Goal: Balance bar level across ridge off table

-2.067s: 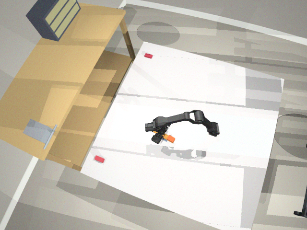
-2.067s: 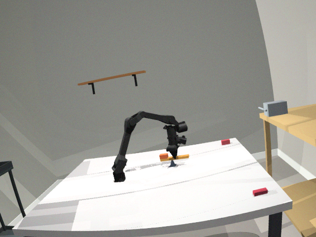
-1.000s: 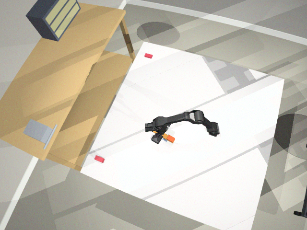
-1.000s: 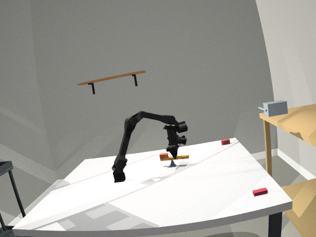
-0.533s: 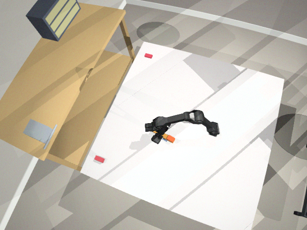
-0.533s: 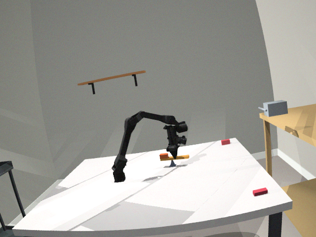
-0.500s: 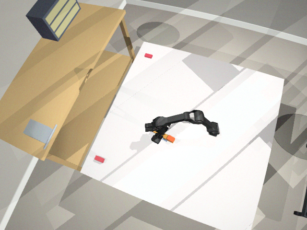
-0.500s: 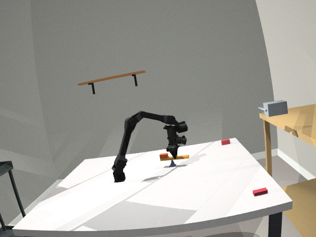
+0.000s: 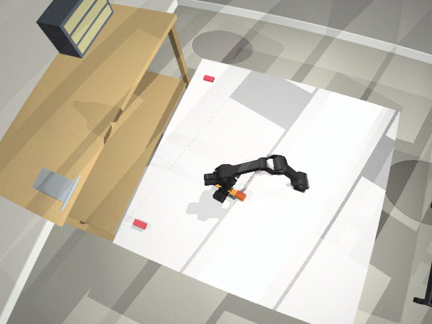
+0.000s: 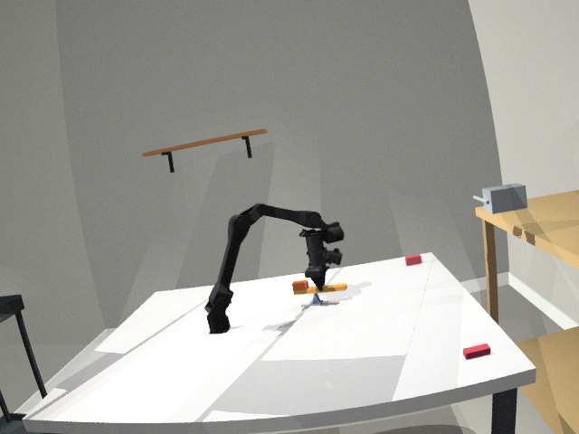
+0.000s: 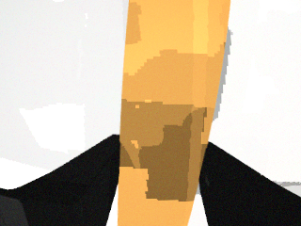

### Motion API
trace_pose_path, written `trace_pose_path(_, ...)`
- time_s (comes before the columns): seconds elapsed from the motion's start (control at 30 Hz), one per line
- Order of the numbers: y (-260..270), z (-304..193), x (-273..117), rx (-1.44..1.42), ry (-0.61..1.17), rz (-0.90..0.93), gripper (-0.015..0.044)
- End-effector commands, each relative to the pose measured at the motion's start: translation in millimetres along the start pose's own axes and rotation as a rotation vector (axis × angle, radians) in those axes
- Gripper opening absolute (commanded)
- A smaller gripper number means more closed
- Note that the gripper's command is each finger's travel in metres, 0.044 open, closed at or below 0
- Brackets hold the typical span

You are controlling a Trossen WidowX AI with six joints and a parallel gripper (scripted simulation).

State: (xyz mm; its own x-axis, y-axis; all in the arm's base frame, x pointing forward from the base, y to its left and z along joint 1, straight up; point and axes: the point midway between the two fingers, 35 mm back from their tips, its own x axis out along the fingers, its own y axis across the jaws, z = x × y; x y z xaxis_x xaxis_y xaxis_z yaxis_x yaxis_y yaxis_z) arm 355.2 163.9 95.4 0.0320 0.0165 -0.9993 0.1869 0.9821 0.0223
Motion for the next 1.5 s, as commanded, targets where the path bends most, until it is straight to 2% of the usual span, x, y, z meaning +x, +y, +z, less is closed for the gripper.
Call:
trace_pose_path(0.0,0.0,-0.1,0.2,0.000,0.001,0.000,0.0079)
trace_pose_path(0.1,0.0,-0.1,0.2,0.000,0.001,0.000,0.0157)
trace_pose_path(0.13,0.0,-0.1,0.2,0.000,0.001,0.000,0.0167)
trace_pose_path(1.47,0.0,-0.1,0.2,0.000,0.001,0.000,0.0173)
